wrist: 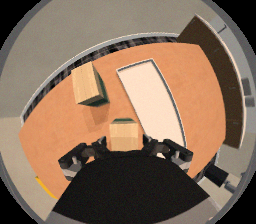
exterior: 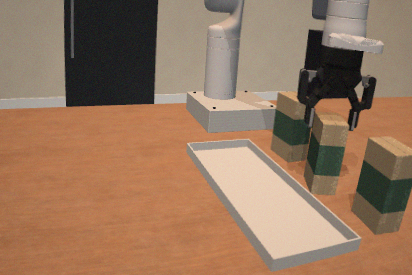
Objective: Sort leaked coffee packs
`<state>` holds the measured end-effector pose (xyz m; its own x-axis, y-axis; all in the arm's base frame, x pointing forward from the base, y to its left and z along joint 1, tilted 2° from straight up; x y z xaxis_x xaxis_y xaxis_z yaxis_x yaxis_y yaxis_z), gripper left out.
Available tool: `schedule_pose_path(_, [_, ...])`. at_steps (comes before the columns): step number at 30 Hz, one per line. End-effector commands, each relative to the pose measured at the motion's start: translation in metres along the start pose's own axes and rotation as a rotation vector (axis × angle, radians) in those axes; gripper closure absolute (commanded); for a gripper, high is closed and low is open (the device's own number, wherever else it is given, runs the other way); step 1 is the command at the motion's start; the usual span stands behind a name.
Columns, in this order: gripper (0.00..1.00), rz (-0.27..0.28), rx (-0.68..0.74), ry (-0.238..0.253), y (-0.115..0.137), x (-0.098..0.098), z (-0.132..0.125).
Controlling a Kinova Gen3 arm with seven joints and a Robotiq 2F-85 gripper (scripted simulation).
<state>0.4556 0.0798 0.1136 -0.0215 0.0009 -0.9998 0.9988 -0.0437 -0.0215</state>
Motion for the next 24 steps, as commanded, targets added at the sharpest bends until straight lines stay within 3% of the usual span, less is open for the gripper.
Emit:
schedule_pose_path(1, [0.18, -0.007, -0.003, 0.000, -0.0016, 0.0057, -0.0011])
schedule_pose_path(24, [0.18, -0.007, -0.003, 0.000, -0.0016, 0.0080, -0.0011])
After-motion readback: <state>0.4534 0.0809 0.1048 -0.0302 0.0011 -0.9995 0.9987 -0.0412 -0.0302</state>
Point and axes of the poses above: the point where the finger pads meet when closed, its own x axis out along the fingers, its own z axis across the jaws, y = z × x, the point moved 5 cm from there along -x, back along the fingers, and after that the axes turned 15 degrees about -x, right-handed, at the moved point
